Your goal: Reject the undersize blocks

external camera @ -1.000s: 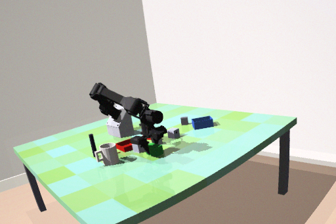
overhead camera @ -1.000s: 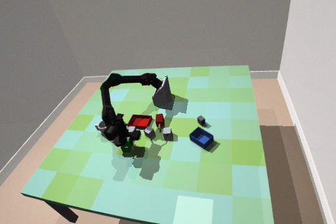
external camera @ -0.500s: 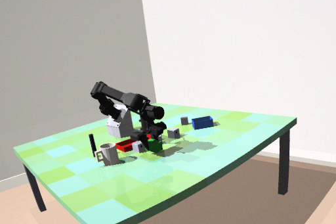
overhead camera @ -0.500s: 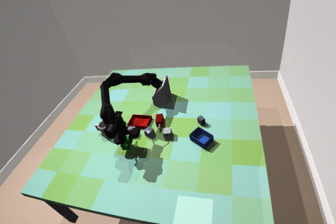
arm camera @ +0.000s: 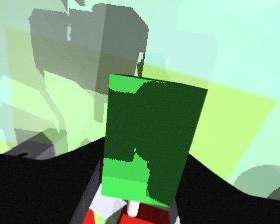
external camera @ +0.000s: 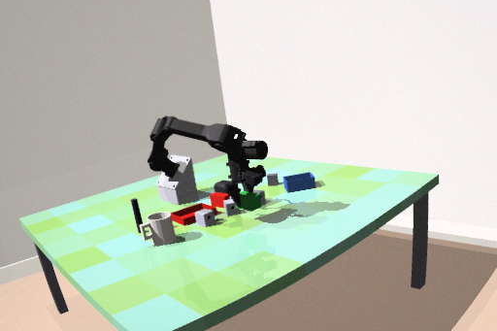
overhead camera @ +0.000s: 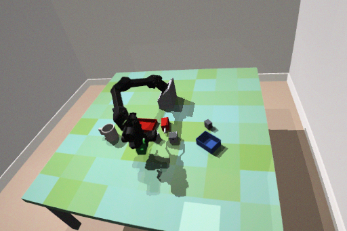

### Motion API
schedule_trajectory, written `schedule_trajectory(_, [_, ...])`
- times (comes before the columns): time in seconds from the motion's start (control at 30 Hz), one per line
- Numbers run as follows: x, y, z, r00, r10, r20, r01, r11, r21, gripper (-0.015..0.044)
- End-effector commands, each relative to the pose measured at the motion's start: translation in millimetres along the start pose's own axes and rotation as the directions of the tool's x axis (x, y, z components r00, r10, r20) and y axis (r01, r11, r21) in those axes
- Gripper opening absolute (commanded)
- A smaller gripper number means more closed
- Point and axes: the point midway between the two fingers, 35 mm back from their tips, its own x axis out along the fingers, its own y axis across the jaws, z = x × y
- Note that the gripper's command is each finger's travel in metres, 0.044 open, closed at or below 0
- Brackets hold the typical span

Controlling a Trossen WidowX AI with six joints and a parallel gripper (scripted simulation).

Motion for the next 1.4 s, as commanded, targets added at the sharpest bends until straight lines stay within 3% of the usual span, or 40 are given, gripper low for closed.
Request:
schedule_trajectory(0.0, [-15, 68, 5, 1.000, 0.006, 0.011, -0.005, 1.000, -0.025, 0.0000])
schedule_trajectory(0.23, [-26, 155, -6, 1.000, -0.011, 0.014, 0.011, 0.999, -0.039, 0.0000])
schedule_trajectory(1.37, [26, 154, 0, 1.000, -0.014, 0.015, 0.014, 0.999, -0.037, 0.0000])
